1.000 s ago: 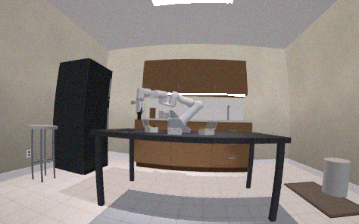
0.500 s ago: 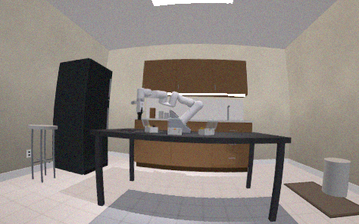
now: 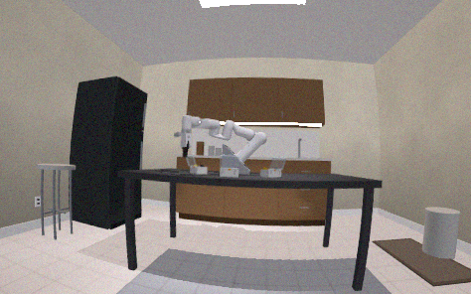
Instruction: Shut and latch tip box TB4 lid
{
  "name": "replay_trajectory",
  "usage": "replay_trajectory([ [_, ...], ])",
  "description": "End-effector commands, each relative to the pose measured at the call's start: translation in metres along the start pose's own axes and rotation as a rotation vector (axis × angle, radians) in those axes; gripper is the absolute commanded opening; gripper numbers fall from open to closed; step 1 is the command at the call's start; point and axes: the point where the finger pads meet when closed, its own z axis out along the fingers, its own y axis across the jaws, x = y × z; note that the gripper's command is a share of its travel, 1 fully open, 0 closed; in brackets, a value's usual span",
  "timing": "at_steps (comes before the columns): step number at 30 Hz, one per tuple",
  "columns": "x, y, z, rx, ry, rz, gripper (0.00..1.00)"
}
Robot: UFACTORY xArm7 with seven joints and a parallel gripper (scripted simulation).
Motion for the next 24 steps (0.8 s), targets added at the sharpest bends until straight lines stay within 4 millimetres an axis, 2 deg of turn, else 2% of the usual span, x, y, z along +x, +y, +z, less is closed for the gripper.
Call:
replay_trajectory([
  [1, -0.006, 0.000, -0.004, 0.000, 0.006, 0.001, 0.00],
  [24, -0.031, 0.000, -0.007, 0.000, 0.006, 0.001, 0.00],
])
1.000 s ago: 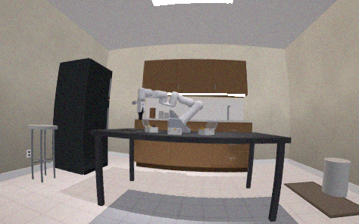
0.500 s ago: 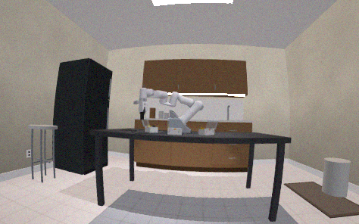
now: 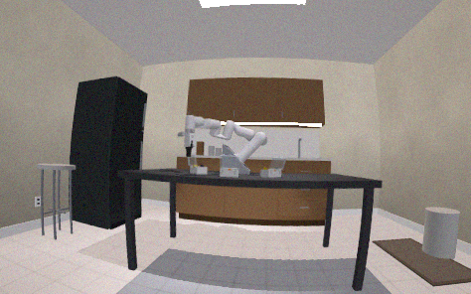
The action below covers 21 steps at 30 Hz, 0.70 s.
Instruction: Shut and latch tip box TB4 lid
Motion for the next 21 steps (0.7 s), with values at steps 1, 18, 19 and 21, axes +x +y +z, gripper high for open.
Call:
replay_trajectory([
  [1, -0.003, 0.000, -0.003, 0.000, 0.005, 0.001, 0.00],
  [18, -0.023, 0.000, -0.006, 0.000, 0.005, 0.001, 0.00],
  [19, -0.025, 0.000, -0.006, 0.000, 0.005, 0.001, 0.00],
  [21, -0.027, 0.000, -0.006, 0.000, 0.005, 0.001, 0.00],
])
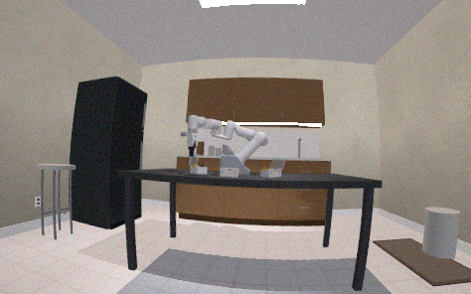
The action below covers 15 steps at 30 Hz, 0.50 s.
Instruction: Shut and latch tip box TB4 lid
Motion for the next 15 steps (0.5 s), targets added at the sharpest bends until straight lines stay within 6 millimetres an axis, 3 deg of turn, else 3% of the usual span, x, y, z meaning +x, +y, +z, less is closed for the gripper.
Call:
replay_trajectory([
  [1, -0.005, 0.000, -0.003, 0.000, 0.005, 0.001, 0.00],
  [15, -0.021, 0.000, -0.005, 0.000, 0.005, 0.001, 0.00],
])
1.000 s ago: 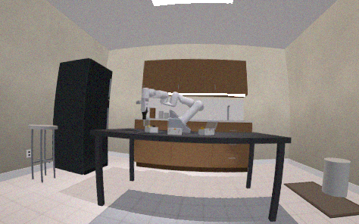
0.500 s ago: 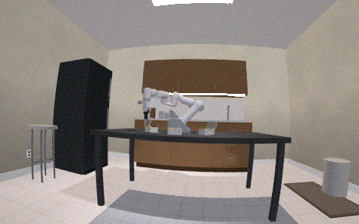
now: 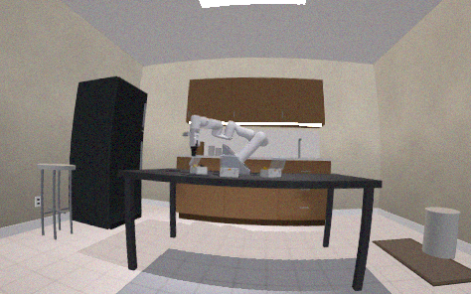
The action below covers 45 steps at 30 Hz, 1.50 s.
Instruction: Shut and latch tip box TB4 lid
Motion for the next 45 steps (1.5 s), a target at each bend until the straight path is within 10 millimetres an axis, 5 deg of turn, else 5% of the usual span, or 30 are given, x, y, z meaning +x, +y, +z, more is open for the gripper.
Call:
replay_trajectory([
  [1, -0.004, 0.000, -0.003, 0.000, 0.005, 0.000, 0.00],
  [21, -0.004, 0.000, -0.003, 0.000, 0.005, 0.000, 0.00],
  [45, -0.005, 0.000, -0.047, 0.000, 0.005, 0.000, 0.00],
])
